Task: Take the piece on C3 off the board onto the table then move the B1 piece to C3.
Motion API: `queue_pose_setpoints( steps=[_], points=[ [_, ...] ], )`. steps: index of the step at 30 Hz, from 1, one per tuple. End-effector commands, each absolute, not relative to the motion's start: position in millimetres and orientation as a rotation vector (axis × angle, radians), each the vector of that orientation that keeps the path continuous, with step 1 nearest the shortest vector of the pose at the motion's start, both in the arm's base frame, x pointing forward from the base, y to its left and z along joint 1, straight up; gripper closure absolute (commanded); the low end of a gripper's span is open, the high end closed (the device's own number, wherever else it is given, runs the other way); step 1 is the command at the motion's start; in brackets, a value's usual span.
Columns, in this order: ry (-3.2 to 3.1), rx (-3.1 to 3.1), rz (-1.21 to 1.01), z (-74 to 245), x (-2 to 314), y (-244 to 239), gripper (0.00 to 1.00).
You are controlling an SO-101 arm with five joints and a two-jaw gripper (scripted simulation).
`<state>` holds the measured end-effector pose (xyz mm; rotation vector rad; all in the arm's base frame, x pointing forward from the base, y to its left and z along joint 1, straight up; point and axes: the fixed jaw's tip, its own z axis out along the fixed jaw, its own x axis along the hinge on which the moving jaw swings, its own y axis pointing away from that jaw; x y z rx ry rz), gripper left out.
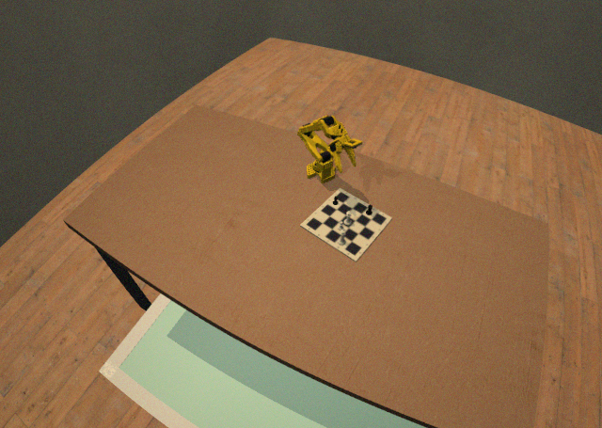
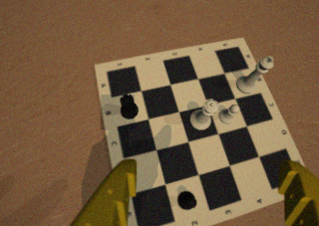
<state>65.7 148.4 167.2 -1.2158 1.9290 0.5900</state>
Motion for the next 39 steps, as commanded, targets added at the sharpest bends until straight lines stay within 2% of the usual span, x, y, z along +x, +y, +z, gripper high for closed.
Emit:
queue_pose_setpoints(
  steps=[1, 8, 16, 30, 39],
  points=[
    [1.989, -1.239, 0.545, 176, 71, 153, 0.71],
    [2.118, -1.277, 0.463, 185, 92, 180, 0.79],
    [2.232, -1.308, 0.39, 176, 114, 208, 0.86],
    [2.424, -1.352, 0.263, 122, 150, 246, 0.98],
    [2.455, -1.358, 0.242, 109, 155, 249, 1.0]
  ],
)
